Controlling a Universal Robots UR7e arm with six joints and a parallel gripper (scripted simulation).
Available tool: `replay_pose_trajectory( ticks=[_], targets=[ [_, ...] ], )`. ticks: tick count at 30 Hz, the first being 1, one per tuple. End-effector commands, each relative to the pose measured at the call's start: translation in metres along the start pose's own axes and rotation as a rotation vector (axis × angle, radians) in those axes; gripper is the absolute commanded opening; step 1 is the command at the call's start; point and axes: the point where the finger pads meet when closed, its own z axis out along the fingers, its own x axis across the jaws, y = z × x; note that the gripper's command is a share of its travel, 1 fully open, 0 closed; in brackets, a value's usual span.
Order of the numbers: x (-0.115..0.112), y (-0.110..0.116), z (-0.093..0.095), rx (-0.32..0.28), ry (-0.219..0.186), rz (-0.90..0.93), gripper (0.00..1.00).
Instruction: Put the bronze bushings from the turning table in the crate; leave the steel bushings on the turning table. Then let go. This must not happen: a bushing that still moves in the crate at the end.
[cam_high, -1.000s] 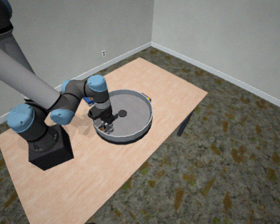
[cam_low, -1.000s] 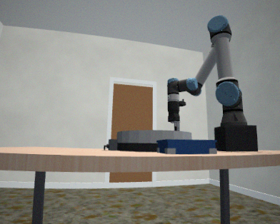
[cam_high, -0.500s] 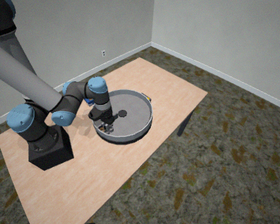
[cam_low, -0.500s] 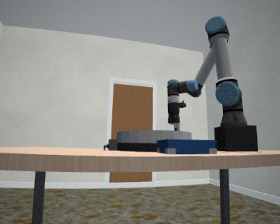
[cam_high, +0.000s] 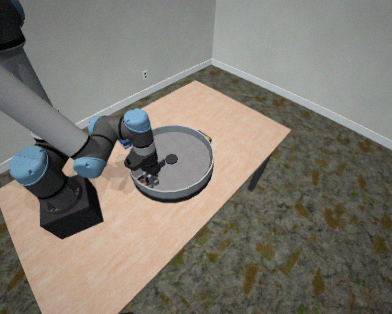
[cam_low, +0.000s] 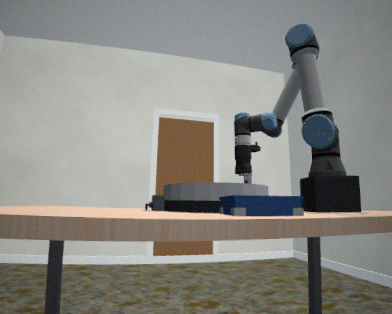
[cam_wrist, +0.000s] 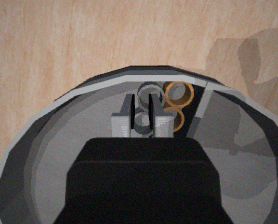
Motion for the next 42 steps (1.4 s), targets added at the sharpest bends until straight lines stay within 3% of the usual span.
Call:
replay_pose_trajectory(
  ticks=[1,42],
  targets=[
    [0.000,0.000,0.001,-0.001,-0.001,0.000,0.40],
    [0.000,0.000,0.013,-0.001,-0.001,0.000,0.40]
  ],
)
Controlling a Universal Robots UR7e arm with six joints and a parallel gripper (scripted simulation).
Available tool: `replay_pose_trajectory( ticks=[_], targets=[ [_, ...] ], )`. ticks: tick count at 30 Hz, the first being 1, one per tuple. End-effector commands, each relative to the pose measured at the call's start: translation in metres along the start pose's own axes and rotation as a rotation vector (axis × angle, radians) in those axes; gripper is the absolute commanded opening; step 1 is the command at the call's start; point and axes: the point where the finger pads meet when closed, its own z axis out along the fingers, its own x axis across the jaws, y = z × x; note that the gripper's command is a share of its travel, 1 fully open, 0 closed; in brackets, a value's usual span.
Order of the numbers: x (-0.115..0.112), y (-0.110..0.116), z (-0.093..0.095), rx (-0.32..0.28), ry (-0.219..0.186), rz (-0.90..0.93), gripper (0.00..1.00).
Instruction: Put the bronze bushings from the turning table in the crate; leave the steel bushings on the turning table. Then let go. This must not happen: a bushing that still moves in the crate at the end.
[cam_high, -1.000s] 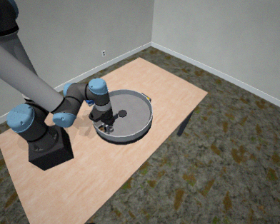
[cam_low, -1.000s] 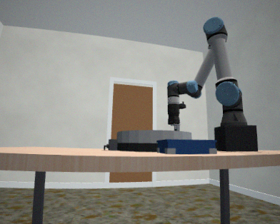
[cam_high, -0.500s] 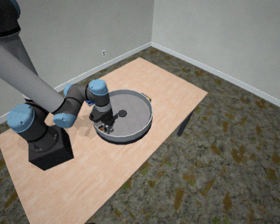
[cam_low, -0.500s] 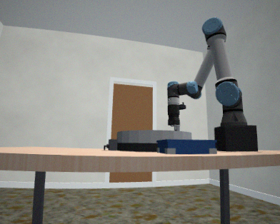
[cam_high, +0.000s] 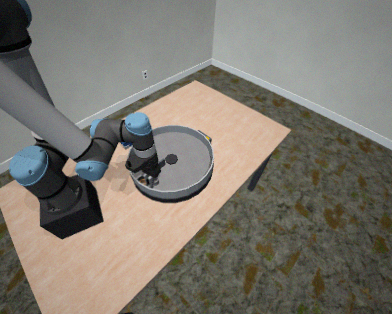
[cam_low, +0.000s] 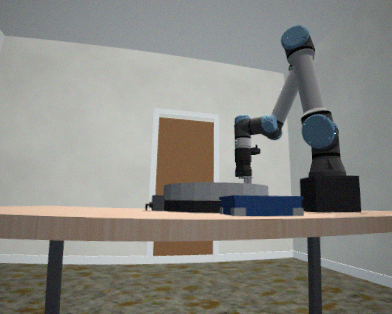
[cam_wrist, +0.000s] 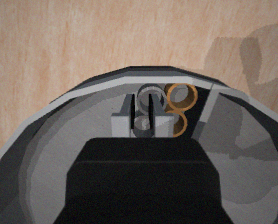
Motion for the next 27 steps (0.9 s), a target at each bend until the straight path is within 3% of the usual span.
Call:
replay_pose_trajectory(
  ticks=[1,27],
  targets=[
    [-0.0004,0.0002,0.0009,-0.001,-0.001,0.000,0.40],
    [-0.0004,0.0002,0.0100,-0.001,-0.001,0.000,0.40]
  ],
)
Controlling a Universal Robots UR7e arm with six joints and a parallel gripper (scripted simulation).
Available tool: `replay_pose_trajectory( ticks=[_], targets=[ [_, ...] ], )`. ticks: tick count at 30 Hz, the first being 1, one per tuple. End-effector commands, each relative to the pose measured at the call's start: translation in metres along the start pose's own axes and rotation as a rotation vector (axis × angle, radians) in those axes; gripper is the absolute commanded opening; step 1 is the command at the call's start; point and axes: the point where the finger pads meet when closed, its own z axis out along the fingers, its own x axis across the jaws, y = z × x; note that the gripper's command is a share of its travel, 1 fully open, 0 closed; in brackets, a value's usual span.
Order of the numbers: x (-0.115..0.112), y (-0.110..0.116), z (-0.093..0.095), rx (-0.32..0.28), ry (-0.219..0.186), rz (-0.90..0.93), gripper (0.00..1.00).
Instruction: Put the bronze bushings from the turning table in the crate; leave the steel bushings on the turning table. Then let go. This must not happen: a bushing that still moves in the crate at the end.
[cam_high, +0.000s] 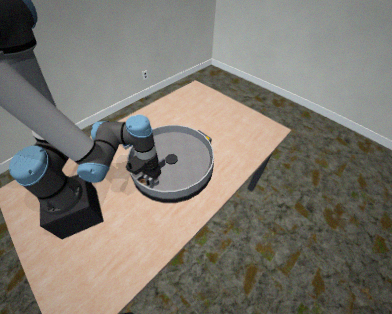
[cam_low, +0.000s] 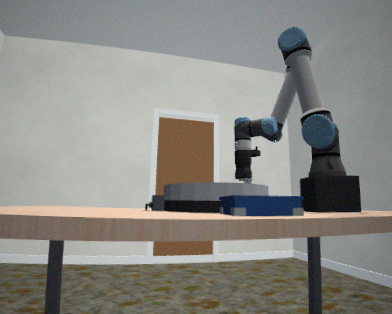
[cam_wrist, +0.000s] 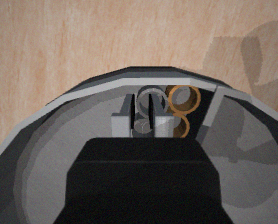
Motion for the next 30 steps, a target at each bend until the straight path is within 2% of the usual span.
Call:
replay_pose_trajectory(
  ticks=[1,30],
  targets=[
    [-0.0004,0.0003,0.0004,-0.001,-0.001,0.000,0.40],
    [-0.0004,0.0003,0.0094,-0.001,-0.001,0.000,0.40]
  ],
)
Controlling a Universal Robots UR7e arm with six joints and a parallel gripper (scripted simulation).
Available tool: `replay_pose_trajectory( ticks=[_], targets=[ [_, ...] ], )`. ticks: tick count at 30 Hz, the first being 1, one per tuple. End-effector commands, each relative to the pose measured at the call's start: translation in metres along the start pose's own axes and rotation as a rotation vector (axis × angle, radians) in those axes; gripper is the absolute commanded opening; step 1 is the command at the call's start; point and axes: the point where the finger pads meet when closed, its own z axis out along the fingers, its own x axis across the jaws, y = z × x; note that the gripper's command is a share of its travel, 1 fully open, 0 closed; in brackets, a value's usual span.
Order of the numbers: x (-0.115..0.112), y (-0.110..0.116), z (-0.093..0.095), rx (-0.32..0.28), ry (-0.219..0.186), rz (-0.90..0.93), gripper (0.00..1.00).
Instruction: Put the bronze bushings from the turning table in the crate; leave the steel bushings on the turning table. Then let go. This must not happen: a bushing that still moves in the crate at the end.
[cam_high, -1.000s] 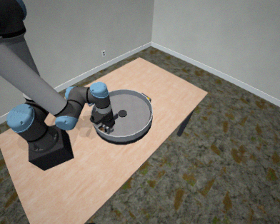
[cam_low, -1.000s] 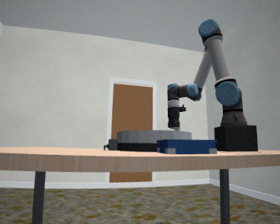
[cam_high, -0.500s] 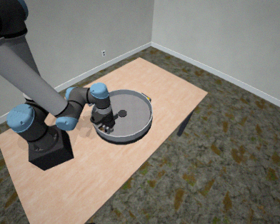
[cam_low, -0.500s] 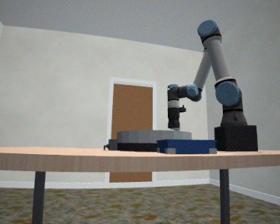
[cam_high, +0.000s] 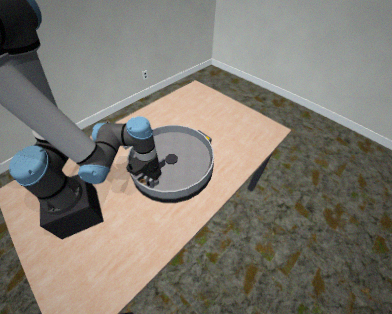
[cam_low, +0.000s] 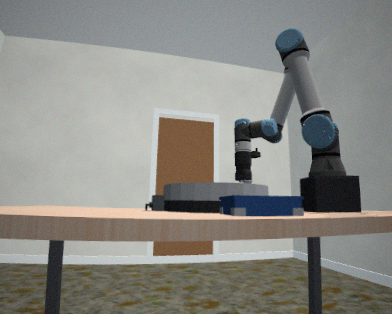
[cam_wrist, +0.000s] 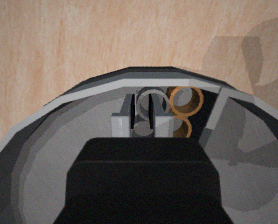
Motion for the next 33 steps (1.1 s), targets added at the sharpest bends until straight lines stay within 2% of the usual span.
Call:
replay_pose_trajectory(
  ticks=[1,33],
  targets=[
    [-0.0003,0.0001,0.0024,0.000,-0.001,0.000,0.40],
    [-0.0002,0.0001,0.0114,0.000,-0.001,0.000,0.40]
  ],
)
